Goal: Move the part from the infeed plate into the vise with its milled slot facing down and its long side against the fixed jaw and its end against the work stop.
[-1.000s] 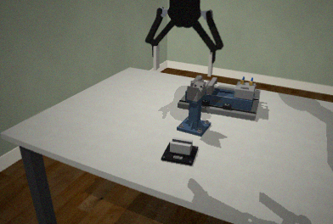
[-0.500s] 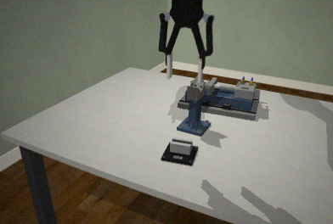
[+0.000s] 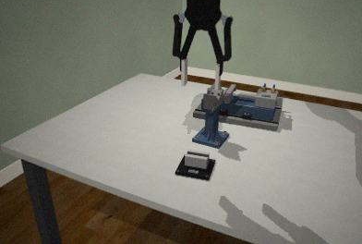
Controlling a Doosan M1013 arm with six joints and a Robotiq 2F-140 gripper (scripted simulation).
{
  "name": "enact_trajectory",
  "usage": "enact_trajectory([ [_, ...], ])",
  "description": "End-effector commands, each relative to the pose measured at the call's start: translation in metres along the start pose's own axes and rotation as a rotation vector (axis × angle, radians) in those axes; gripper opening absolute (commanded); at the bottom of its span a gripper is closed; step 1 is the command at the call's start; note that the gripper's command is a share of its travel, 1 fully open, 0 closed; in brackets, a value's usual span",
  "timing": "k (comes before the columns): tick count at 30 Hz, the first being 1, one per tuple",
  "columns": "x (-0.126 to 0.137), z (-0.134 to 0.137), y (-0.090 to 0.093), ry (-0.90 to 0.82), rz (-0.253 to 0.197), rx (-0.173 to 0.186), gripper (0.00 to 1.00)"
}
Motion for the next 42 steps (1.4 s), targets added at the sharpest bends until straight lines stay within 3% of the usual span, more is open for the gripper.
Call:
enact_trajectory([
  [1, -0.002, -0.002, -0.002, -0.011, 0.004, 0.004, 0.51],
  [24, -0.002, -0.002, 0.000, -0.010, 0.003, 0.004, 0.51],
  [42, -0.003, -0.002, 0.013, -0.010, 0.001, 0.003, 0.51],
])
Point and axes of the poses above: the point where the finger pads meet when closed, its own y axis out along the fingers, its own z axis across the jaws, x = y × z, the point moved 10 cm from there along -y, back along the fingers, and after that the axes turned 10 degrees about y, right-handed, at the moved point
